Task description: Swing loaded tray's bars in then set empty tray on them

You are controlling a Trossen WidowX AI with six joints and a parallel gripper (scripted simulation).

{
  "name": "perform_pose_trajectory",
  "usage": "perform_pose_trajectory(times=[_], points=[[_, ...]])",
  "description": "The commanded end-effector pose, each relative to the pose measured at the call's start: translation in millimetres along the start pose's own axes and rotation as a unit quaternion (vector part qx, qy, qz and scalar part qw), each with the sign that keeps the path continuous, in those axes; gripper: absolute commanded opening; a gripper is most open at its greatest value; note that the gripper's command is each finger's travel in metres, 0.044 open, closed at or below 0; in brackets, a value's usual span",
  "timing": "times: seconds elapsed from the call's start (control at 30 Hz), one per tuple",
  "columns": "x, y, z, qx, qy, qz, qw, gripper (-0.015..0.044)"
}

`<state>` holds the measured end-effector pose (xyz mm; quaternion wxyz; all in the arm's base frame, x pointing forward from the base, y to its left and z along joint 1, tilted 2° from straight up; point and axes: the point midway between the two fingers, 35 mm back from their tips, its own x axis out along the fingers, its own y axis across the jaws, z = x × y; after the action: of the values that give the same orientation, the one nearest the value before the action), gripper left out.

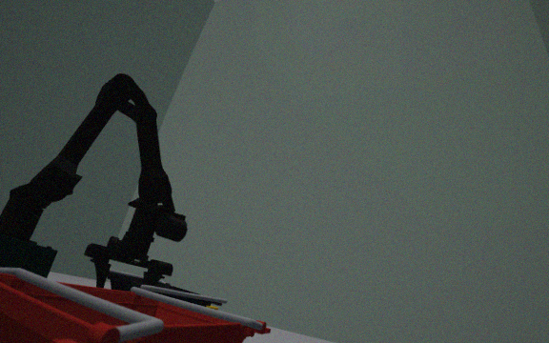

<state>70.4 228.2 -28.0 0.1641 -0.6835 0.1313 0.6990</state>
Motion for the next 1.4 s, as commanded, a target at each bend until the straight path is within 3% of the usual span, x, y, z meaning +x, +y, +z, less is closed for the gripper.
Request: perform_pose_trajectory(times=[0.0, 0.3, 1.37], points=[[1.2, 0.5, -0.6, 0.003, 0.002, 0.0, 1.0, 0.0367], [1.2, 0.5, -0.6, 0.003, 0.002, 0.0, 1.0, 0.0235], [0.3, 0.3, -0.6, 0.003, 0.002, 0.0, 1.0, 0.0021]])
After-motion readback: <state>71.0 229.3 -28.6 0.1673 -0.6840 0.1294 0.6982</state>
